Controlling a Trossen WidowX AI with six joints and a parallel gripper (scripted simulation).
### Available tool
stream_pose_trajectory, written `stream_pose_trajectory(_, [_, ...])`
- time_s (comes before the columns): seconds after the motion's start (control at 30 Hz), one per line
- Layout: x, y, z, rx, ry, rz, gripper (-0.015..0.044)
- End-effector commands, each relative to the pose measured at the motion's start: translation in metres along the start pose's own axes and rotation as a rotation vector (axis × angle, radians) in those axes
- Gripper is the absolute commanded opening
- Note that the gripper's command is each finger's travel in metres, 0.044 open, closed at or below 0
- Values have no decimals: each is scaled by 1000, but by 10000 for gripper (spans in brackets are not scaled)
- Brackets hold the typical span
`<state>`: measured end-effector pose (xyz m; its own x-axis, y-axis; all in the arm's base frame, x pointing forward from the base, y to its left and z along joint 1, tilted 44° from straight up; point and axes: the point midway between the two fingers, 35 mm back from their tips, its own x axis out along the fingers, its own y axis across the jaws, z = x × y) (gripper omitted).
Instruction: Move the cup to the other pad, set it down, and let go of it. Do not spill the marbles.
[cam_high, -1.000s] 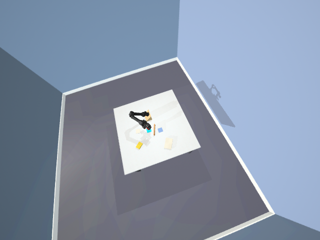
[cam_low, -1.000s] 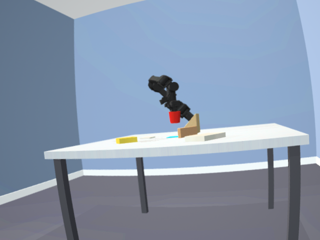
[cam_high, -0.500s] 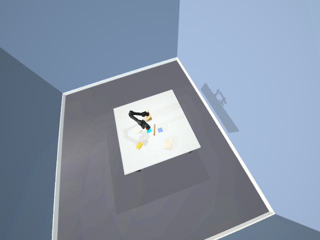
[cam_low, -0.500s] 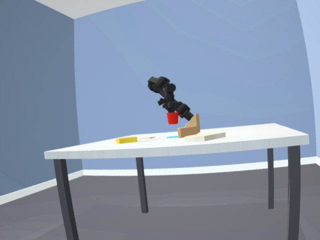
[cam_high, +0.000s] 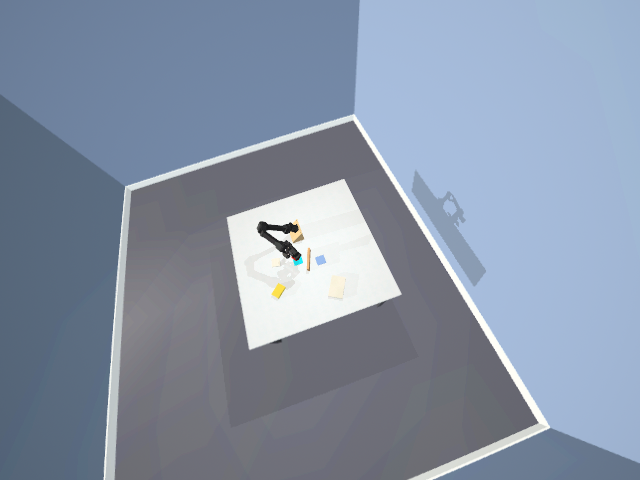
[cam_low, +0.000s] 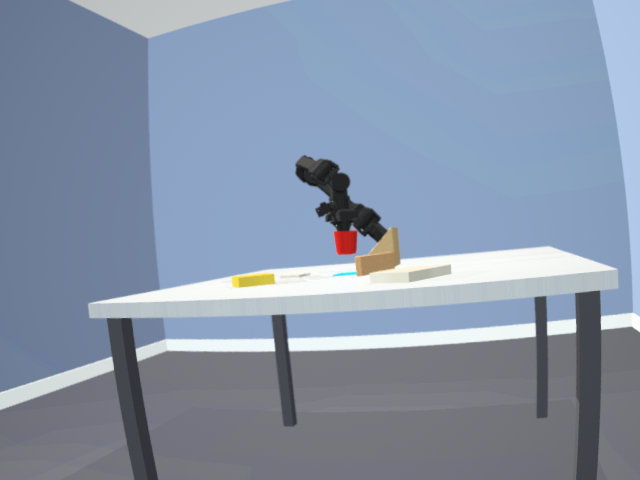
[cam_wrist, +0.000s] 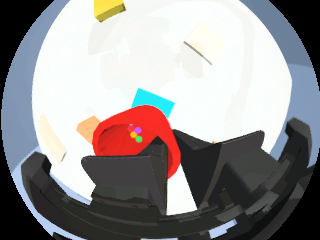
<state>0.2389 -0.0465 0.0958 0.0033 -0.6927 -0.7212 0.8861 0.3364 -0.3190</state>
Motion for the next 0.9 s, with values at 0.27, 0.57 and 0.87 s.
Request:
stream_pose_trajectory(0.27, [16, 0, 0, -5, -5, -1, 0])
stream_pose_trajectory(0.57, [29, -1, 1, -5, -5, -1, 0])
stream_pose_trajectory(0.87, [41, -1, 1, -5, -5, -1, 0])
